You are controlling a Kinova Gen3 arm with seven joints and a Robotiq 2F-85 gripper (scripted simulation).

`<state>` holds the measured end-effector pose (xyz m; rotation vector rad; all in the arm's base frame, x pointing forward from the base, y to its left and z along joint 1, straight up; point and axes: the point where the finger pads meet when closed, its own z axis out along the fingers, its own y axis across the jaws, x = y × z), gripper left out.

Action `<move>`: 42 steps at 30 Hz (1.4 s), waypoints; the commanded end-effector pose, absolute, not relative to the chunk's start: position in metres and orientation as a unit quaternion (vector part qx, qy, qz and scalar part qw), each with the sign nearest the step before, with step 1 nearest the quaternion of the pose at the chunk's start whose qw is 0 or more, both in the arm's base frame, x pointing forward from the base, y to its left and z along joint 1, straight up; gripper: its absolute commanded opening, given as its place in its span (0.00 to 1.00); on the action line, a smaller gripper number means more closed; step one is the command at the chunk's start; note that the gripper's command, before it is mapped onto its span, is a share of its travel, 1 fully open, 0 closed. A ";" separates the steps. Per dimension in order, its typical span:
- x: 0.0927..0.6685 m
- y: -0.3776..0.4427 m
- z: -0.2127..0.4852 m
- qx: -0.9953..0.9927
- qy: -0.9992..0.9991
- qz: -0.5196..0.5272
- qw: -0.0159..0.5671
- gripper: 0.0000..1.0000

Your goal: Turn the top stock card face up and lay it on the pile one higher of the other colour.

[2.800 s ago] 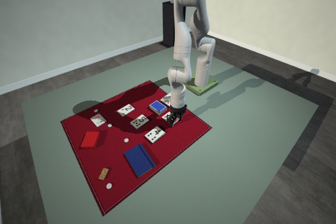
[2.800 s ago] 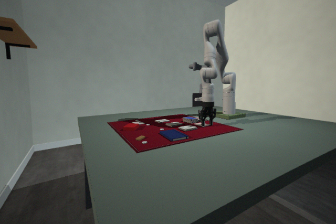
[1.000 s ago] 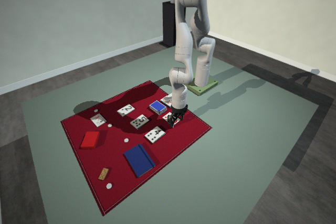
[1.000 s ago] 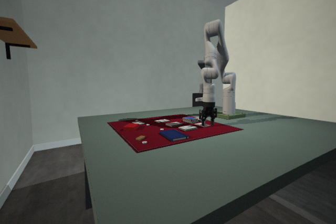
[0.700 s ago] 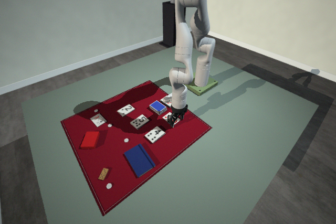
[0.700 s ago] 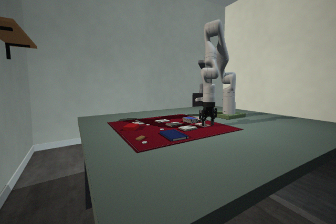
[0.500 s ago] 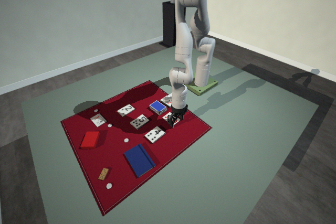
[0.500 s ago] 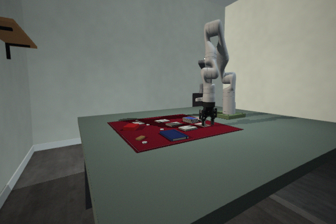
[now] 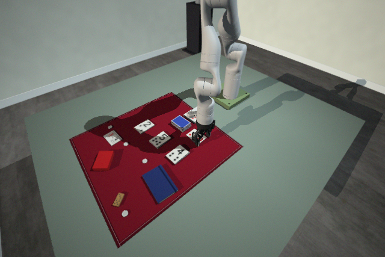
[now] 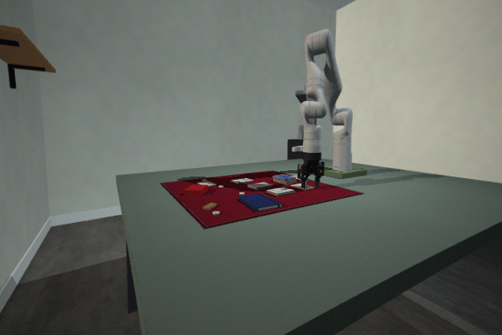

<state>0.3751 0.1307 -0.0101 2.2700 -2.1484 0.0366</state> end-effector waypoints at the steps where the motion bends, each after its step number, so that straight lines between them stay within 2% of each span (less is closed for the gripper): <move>1: 0.376 0.131 -0.010 0.726 -0.687 0.012 0.007 0.85; 23: 0.376 0.131 -0.004 0.726 -0.687 0.012 0.007 0.85; 42: 0.375 0.131 0.062 0.726 -0.687 0.012 0.007 0.85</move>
